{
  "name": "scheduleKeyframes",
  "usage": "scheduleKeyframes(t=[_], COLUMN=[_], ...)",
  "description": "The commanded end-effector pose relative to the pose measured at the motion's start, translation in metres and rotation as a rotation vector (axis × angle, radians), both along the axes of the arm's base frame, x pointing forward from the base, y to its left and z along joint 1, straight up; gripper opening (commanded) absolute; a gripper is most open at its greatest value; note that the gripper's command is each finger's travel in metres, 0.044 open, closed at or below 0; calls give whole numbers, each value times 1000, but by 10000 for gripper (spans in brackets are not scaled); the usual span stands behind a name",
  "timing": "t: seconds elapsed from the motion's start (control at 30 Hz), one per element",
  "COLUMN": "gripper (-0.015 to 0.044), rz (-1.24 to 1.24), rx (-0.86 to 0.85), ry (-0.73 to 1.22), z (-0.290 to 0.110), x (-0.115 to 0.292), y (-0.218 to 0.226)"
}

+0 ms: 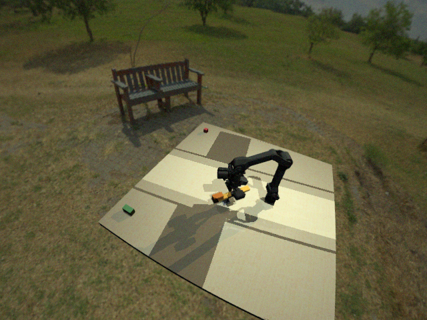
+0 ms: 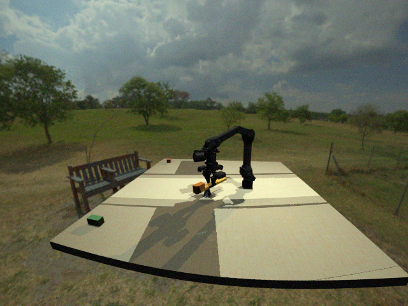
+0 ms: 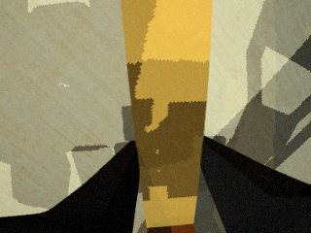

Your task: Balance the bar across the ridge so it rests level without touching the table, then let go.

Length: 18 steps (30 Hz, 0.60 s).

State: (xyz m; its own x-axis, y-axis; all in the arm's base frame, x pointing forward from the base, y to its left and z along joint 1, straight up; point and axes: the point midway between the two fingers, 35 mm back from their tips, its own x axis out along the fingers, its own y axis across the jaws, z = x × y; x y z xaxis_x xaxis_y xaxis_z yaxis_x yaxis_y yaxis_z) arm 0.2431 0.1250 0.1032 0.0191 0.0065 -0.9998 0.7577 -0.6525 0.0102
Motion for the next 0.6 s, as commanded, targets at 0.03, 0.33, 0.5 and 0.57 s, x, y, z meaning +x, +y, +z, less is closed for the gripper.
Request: scheduleKeyframes(t=[0.03, 0.33, 0.5, 0.57], gripper=[0, 0, 0, 0], rz=[1, 1, 1, 1], rx=[3, 3, 3, 3], ry=[0, 0, 0, 0], z=[-1, -1, -2, -2], x=[0, 0, 0, 0], y=[1, 1, 1, 1])
